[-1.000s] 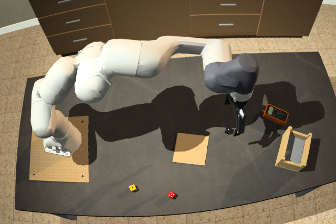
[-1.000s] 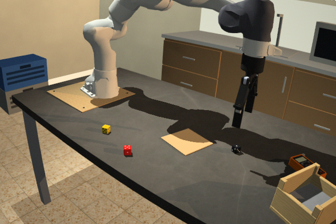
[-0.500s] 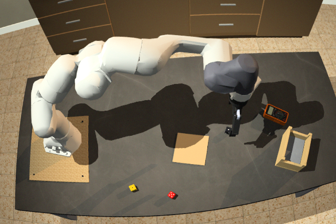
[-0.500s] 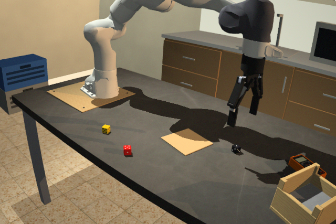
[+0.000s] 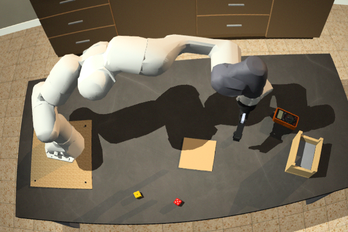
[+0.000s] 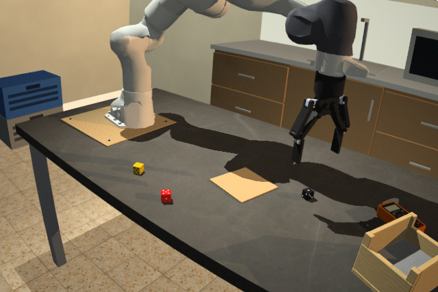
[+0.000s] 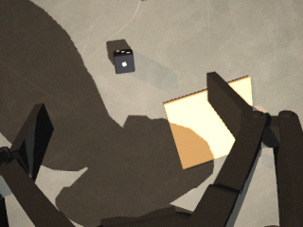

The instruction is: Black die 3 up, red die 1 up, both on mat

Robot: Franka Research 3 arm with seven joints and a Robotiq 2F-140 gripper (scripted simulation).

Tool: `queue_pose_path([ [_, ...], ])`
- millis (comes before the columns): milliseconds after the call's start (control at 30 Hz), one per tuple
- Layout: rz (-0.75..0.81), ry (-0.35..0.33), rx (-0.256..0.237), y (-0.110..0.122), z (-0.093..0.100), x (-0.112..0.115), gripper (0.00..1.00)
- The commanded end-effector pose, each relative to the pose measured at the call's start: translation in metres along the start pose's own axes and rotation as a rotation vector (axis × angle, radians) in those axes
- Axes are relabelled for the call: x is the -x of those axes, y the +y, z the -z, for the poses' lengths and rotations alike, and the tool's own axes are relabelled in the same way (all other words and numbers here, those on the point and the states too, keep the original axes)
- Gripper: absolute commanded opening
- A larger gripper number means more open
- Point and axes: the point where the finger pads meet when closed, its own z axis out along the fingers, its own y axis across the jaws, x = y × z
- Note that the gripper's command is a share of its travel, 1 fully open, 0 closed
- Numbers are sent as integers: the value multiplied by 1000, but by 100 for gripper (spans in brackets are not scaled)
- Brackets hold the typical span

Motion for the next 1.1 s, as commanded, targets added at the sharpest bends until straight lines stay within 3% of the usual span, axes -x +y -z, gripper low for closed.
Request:
queue_pose_path([
  [0, -174, -8, 2, -1, -3, 2, 100],
  [1067, -708, -7, 4, -1, -7, 3, 100],
])
